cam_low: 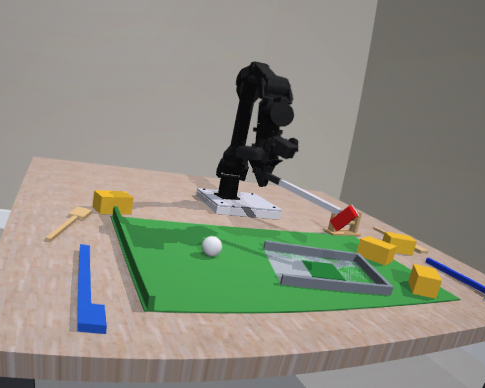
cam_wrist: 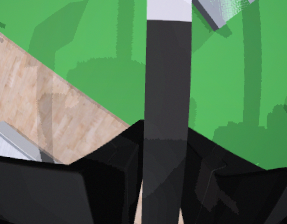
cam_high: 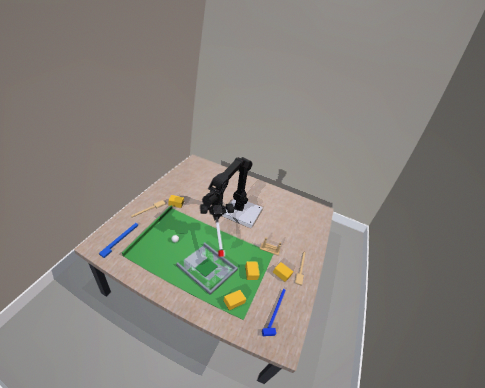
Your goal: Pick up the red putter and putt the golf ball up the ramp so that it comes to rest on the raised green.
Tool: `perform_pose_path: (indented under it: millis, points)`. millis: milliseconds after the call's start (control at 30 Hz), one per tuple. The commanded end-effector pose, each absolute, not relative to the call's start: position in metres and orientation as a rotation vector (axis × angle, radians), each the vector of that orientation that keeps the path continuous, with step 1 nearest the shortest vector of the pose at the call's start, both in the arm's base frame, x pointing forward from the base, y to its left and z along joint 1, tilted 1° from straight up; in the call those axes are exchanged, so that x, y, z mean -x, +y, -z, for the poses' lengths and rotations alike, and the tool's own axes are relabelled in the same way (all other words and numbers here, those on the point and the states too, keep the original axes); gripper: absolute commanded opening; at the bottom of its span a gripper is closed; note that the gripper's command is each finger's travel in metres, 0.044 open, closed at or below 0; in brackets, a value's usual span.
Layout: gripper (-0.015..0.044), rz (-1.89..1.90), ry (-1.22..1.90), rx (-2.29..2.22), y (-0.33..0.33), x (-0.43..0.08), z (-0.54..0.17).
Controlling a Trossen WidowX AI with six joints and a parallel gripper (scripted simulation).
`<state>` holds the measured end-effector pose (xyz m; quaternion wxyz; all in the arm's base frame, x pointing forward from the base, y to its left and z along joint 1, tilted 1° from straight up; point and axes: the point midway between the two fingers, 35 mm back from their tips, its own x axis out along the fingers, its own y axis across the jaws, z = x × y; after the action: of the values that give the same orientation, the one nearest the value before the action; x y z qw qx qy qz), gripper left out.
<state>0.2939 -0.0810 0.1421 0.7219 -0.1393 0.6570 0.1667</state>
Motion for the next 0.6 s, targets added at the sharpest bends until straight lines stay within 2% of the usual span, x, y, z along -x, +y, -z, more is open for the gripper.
perform_pose_path:
  millis: [0,567]
  points:
    - [0.0,-0.275,1.468,0.237,-0.101,-0.289,-0.146]
    - [0.0,0.123,1.532,-0.098,-0.189,-0.247,-0.154]
